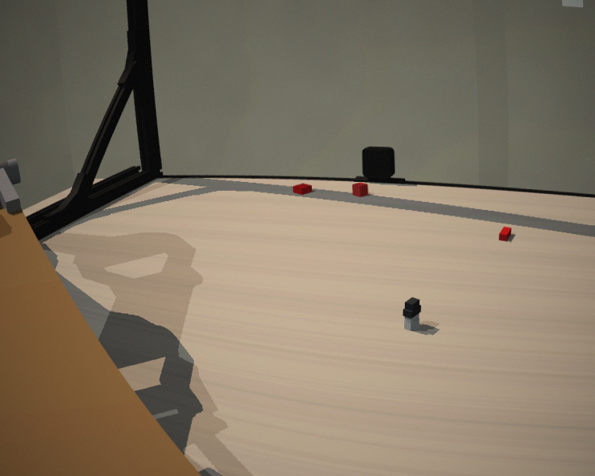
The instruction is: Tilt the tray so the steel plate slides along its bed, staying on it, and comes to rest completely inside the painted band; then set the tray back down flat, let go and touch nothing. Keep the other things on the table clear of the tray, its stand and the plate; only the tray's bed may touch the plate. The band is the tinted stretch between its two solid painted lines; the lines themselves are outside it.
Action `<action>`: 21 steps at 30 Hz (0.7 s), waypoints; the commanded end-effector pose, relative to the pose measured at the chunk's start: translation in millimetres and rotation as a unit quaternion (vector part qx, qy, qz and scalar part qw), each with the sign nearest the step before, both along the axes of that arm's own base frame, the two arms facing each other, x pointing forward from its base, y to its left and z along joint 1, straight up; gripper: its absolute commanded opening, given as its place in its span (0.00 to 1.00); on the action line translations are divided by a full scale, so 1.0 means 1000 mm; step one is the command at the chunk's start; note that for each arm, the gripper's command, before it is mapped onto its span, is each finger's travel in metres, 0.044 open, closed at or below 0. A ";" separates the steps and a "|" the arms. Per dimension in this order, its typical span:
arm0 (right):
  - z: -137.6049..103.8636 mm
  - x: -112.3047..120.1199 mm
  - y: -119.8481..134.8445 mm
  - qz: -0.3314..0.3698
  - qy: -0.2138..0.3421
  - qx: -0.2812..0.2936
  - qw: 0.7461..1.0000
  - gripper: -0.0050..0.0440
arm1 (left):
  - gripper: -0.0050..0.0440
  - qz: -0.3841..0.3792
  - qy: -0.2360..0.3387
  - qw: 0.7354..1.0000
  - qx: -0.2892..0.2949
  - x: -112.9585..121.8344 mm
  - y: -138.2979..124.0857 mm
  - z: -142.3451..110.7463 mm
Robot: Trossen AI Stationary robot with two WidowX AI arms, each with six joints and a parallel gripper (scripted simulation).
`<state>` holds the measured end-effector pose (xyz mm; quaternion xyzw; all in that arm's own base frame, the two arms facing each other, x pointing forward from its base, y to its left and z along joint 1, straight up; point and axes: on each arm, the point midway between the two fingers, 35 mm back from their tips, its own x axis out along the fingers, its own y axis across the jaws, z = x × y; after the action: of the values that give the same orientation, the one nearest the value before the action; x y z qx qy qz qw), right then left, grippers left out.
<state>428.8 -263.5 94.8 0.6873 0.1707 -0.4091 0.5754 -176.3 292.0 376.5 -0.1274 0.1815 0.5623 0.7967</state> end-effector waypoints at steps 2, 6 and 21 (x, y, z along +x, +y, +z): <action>-0.063 -0.004 0.001 -0.001 0.003 0.000 1.000 0.10 | 1.00 -0.001 -0.001 1.000 0.000 0.000 0.000 0.000; -0.069 -0.004 0.001 -0.001 0.025 0.008 1.000 0.10 | 1.00 -0.001 -0.001 1.000 0.000 0.000 0.000 0.000; -0.043 -0.002 0.000 -0.001 0.029 0.010 1.000 0.10 | 1.00 -0.001 -0.001 1.000 0.000 0.000 0.000 0.000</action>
<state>422.6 -261.0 29.8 0.6787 0.2030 -0.4361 0.5549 -176.2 292.1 376.4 -0.1275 0.1815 0.5621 0.7967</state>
